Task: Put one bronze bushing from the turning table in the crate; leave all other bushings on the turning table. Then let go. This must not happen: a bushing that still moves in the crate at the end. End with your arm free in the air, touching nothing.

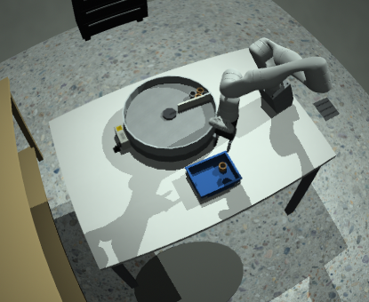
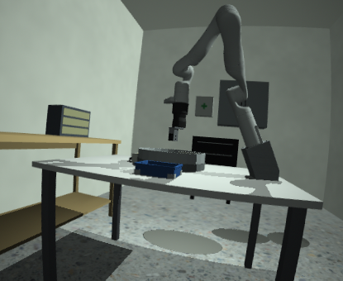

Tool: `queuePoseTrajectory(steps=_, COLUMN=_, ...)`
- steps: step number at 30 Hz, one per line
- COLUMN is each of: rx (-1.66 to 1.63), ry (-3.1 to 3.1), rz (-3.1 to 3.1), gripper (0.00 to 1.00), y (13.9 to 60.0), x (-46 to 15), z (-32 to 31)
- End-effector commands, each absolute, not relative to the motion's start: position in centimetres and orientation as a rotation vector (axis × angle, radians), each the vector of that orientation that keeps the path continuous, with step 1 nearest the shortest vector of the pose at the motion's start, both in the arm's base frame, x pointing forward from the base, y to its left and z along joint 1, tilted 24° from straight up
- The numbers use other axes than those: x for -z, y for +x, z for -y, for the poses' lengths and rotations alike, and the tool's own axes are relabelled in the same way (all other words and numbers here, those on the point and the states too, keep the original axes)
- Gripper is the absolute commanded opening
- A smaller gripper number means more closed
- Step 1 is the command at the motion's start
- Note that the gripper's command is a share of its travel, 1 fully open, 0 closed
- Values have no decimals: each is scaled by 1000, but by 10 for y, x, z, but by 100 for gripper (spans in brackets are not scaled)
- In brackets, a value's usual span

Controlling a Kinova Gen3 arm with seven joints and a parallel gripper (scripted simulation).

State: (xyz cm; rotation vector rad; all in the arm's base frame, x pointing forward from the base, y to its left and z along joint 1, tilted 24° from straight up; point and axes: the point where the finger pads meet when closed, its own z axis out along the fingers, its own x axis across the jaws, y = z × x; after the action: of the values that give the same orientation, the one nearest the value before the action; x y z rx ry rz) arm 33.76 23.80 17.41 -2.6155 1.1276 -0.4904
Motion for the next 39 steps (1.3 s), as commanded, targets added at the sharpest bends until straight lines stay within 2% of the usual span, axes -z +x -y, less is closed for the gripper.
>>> queuePoseTrajectory(steps=1, rx=490, ry=-2614, rz=-1128, gripper=100, y=338, x=-175, z=-238)
queuePoseTrajectory(steps=6, rx=539, ry=-2770, rz=-801, gripper=100, y=341, x=-179, z=-240)
queuePoseTrajectory(steps=18, rx=539, ry=-2770, rz=-801, gripper=100, y=341, x=-179, z=-240)
queuePoseTrajectory(steps=23, rx=582, ry=-2888, rz=-453, gripper=100, y=343, x=-183, z=-241)
queuePoseTrajectory(steps=35, rx=582, ry=-2888, rz=-453, gripper=100, y=343, x=-183, z=-241)
queuePoseTrajectory(steps=39, rx=610, ry=-2954, rz=-162, gripper=100, y=345, x=-186, z=-243)
